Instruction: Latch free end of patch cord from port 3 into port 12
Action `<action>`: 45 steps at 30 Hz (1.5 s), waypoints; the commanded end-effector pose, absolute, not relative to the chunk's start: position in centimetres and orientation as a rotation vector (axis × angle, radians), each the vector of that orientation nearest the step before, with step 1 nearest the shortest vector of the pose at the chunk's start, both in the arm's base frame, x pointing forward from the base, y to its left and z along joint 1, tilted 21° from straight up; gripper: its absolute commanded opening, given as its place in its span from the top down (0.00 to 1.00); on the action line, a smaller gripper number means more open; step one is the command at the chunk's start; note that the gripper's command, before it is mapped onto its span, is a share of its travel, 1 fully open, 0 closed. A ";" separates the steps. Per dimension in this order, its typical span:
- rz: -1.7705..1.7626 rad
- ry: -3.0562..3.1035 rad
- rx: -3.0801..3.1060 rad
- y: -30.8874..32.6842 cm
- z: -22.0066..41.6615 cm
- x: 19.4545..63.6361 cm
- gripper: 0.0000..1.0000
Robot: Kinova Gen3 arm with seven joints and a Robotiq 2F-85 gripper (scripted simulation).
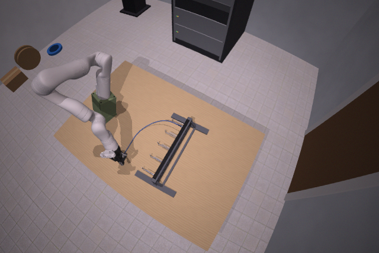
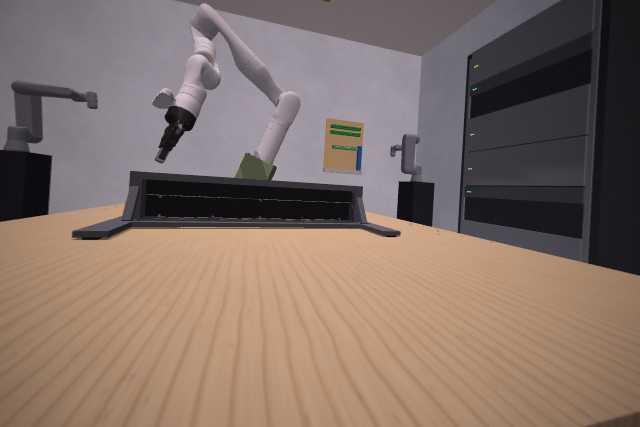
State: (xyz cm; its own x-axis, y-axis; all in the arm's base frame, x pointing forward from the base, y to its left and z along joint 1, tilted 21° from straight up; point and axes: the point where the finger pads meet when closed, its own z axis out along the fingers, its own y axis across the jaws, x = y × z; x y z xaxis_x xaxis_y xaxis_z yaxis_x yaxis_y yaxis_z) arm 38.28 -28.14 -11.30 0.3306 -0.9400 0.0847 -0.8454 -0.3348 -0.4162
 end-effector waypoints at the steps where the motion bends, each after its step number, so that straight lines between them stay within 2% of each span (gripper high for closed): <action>1: -0.330 1.679 -2.272 -27.3 -12.3 37.3 1.00; 12: 0.053 1.889 -2.117 -22.5 -14.5 32.8 1.00; 21: 0.181 1.950 -2.056 -20.8 -14.8 31.3 1.00; 45: 0.239 1.961 -2.028 -19.8 -14.7 30.8 1.00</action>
State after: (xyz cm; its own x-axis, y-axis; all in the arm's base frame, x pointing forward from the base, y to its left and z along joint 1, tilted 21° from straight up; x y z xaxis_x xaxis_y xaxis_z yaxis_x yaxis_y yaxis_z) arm 30.91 -19.71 -14.73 0.0526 -0.9440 -0.3257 -0.9939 -0.0178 -0.1092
